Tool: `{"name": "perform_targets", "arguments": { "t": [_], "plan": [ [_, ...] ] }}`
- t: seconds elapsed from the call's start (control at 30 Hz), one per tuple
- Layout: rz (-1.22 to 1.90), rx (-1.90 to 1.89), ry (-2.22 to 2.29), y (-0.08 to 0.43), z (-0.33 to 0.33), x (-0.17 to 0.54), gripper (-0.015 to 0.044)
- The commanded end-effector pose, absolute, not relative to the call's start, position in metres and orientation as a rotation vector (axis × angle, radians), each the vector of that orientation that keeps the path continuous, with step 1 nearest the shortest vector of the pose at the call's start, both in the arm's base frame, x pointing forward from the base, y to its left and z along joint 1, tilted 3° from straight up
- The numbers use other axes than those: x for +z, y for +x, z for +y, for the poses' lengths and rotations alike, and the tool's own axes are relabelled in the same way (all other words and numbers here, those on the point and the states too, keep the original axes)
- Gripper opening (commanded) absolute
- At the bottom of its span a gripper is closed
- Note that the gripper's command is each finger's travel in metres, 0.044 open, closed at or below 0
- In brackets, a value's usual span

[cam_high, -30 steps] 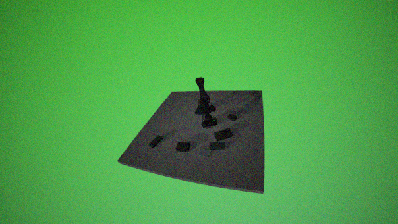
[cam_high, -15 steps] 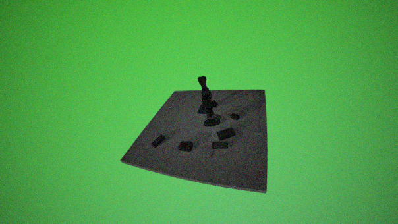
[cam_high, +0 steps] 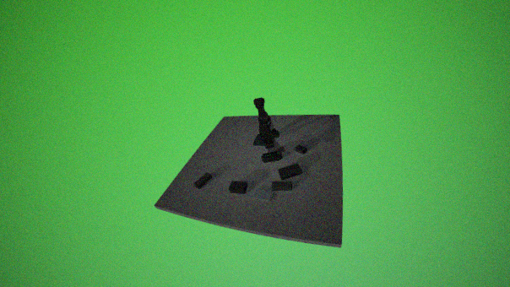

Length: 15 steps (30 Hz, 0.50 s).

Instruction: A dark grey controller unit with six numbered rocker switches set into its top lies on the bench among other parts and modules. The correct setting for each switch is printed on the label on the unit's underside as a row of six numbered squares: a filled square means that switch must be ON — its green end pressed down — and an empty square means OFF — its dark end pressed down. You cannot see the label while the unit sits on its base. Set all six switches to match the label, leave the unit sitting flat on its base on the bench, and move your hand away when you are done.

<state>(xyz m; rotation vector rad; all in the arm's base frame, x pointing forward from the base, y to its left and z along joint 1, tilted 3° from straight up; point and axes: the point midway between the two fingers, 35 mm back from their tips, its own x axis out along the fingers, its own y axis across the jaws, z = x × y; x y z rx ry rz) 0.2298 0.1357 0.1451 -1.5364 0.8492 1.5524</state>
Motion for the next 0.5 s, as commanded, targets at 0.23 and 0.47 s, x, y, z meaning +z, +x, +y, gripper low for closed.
{"name": "perform_targets", "arguments": {
  "t": [0.23, 0.47],
  "plan": [
    [0.849, 1.552, -1.536, 0.2298, 0.1357, 0.1451, 0.0105],
    [0.849, 1.552, -1.536, 0.2298, 0.1357, 0.1451, 0.0289]
  ]
}}
